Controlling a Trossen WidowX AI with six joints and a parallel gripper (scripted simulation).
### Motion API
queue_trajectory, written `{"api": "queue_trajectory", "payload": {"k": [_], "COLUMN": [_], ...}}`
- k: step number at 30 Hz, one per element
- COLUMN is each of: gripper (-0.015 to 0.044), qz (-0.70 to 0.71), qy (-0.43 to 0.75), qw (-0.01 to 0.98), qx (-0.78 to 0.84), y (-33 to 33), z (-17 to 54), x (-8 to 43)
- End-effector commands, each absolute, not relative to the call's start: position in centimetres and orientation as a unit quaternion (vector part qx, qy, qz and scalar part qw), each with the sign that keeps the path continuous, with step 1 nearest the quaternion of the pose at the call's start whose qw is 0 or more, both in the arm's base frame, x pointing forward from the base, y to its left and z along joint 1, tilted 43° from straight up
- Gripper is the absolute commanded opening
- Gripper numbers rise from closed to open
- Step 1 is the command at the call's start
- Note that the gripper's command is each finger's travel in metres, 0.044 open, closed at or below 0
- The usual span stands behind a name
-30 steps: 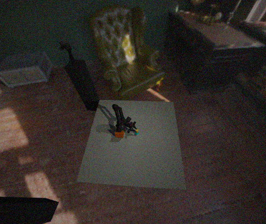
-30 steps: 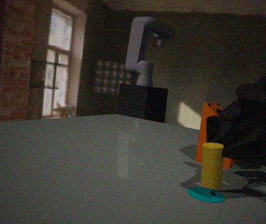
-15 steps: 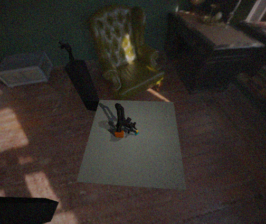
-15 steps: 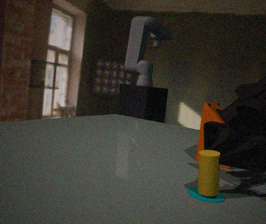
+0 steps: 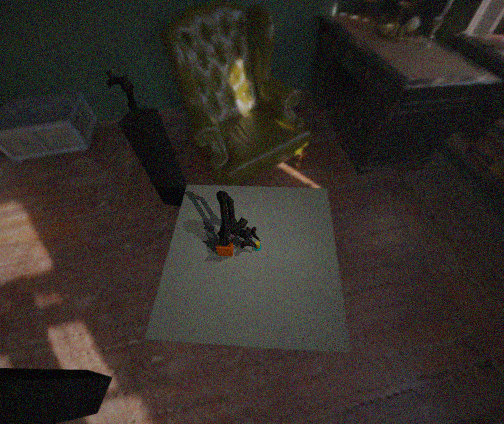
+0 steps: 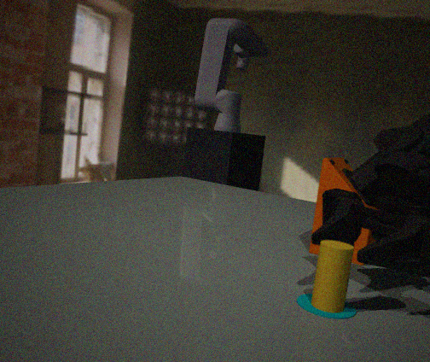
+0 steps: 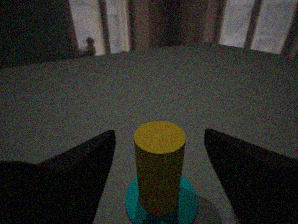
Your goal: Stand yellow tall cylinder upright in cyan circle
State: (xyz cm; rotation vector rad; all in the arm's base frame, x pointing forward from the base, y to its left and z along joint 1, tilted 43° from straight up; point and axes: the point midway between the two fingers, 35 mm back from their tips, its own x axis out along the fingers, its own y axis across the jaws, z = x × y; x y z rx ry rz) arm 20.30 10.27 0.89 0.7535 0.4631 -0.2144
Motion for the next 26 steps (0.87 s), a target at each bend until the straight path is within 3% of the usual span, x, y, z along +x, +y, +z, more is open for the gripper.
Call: {"api": "queue_trajectory", "payload": {"k": [1,26], "gripper": [0.0394,0.0400], "qz": [-0.105,-0.105], "qy": [0.223,0.224], "qw": [0.898,0.899], "qx": [0.364,0.363], "y": [10.1,7.8], "z": [0.8,4.2], "x": [20.2,21.4]}}
